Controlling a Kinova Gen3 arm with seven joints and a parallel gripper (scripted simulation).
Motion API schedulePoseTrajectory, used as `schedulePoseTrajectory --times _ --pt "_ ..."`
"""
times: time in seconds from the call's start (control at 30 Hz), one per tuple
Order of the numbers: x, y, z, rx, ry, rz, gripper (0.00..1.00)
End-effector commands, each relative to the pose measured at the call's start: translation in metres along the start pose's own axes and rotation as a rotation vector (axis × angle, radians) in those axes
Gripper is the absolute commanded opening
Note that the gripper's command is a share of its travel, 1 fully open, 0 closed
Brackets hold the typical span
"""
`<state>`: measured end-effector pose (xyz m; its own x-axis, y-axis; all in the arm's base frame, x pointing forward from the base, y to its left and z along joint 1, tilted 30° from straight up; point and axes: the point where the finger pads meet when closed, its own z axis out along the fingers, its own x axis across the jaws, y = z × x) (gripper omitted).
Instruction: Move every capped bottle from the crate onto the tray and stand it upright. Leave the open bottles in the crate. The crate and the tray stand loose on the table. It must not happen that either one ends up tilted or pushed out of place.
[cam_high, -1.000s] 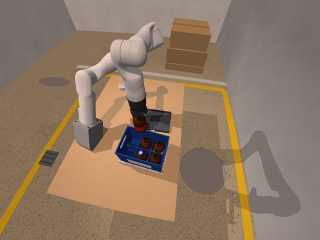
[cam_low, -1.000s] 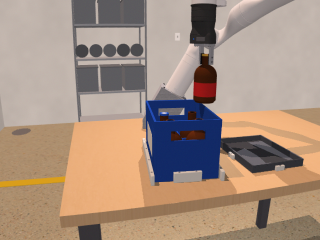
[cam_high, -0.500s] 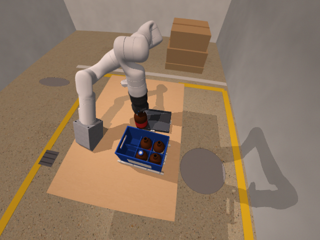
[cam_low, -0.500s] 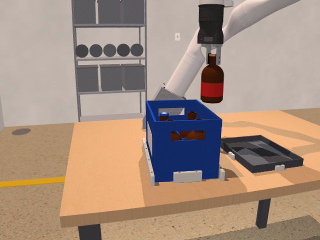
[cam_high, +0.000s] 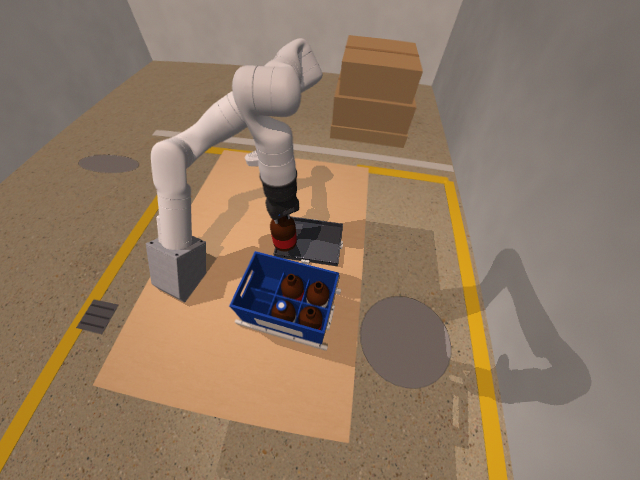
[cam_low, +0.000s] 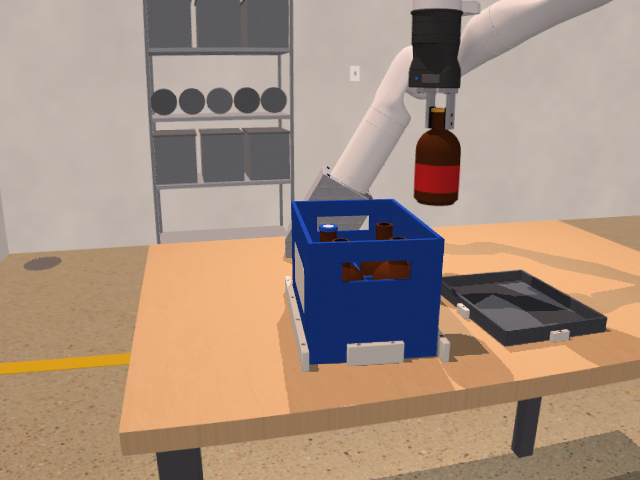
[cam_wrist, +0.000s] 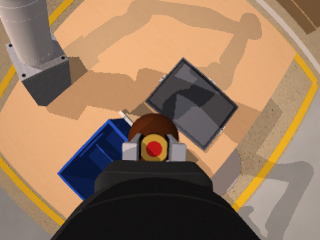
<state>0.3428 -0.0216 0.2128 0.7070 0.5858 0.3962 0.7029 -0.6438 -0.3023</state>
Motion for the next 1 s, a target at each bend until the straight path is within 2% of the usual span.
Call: schedulePoseTrajectory --times 0.0,0.97 --pt "0.004 -0.004 0.001 0.002 0.001 -0.013 0.00" --pt "0.032 -0.040 0.000 0.001 0.001 -0.010 0.00"
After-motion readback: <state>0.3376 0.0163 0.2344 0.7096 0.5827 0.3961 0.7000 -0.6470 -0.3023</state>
